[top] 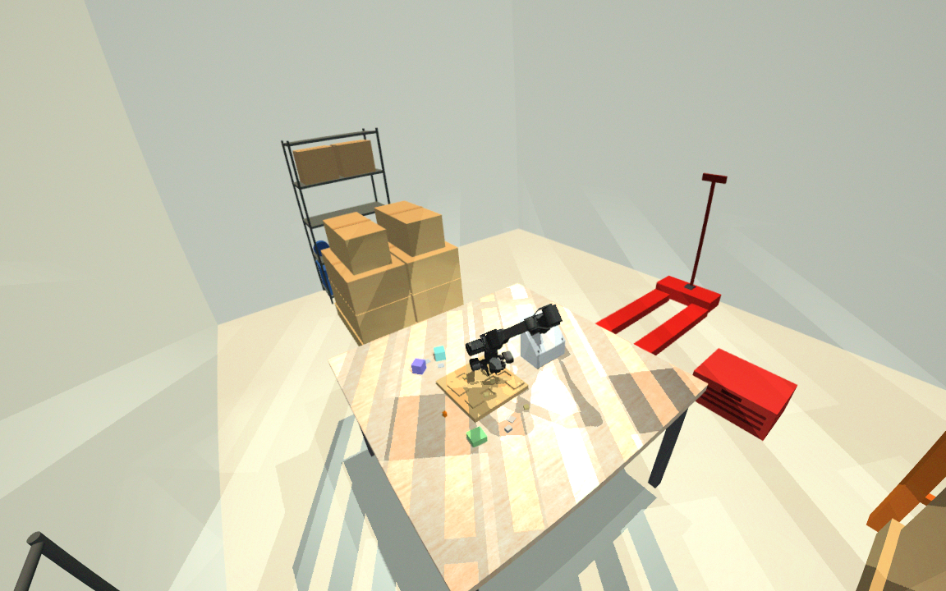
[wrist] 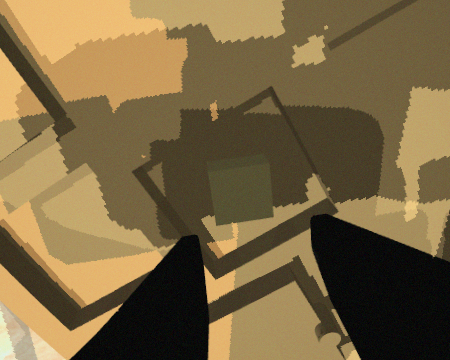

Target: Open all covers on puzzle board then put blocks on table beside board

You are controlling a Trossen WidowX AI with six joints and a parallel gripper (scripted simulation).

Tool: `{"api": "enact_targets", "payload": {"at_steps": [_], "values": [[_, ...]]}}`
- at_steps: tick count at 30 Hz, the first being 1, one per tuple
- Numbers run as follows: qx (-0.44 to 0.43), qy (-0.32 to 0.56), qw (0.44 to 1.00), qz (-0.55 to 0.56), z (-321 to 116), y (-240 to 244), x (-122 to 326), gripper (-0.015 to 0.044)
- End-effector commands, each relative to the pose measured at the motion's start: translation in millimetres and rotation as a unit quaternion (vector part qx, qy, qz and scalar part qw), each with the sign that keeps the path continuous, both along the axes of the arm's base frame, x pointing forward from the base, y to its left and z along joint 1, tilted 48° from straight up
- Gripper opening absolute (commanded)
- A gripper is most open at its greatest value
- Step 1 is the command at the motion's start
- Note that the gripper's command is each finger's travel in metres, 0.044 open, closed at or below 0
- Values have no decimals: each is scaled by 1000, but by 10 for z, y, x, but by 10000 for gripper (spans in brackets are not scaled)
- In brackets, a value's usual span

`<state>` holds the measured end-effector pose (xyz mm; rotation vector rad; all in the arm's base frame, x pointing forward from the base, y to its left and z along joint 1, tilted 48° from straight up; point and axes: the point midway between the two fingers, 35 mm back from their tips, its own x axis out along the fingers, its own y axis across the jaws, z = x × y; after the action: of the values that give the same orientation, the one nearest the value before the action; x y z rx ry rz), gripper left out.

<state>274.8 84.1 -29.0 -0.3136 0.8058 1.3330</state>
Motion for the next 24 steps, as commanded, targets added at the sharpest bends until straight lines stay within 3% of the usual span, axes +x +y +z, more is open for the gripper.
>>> {"api": "enact_targets", "payload": {"at_steps": [1,24], "values": [[3,1,1000,-2,-12,18,-5,144],[3,1,1000,-2,-34,42,-4,144]]}}
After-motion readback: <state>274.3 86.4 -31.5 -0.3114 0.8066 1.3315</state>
